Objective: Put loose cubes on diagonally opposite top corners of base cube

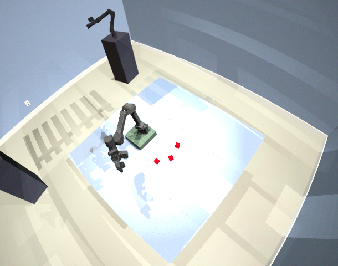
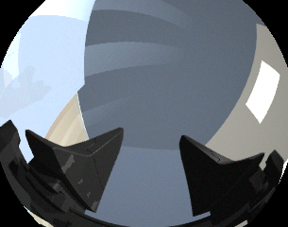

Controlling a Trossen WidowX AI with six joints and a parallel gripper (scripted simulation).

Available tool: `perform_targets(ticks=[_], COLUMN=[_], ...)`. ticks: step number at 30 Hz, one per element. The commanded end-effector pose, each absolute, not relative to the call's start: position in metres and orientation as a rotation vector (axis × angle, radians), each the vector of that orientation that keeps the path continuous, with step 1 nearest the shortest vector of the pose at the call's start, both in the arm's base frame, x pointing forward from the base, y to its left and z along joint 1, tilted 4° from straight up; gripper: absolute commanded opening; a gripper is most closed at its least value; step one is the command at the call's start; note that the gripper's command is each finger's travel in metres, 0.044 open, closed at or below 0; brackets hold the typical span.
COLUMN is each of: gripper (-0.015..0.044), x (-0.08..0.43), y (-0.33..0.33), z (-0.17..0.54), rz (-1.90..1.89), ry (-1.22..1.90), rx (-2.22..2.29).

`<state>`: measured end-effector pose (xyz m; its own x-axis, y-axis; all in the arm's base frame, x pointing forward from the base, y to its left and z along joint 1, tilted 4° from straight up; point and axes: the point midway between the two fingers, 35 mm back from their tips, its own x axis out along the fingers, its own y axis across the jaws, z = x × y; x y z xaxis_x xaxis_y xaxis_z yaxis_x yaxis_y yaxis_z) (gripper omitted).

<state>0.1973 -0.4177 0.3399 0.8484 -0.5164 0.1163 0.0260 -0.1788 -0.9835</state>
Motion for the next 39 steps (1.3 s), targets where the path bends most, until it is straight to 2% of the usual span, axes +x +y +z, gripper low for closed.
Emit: perform_targets(ticks=[1,12,21,29,39], gripper=[0.0265,0.0265,0.0265,0.0265,0.0265], x=[0.233,0.326,0.367,0.368,0.329], y=[-0.414,-0.361,-0.28,-0.197,-0.105], z=[0.318,0.235,0.169,0.124,0.099], rz=[-0.436,-0.15,0.127,0.383,0.692], ry=[0.405,0.571,0.798,1.052,1.418], rx=[-1.533,-1.135,-0.907,-0.792,-0.78])
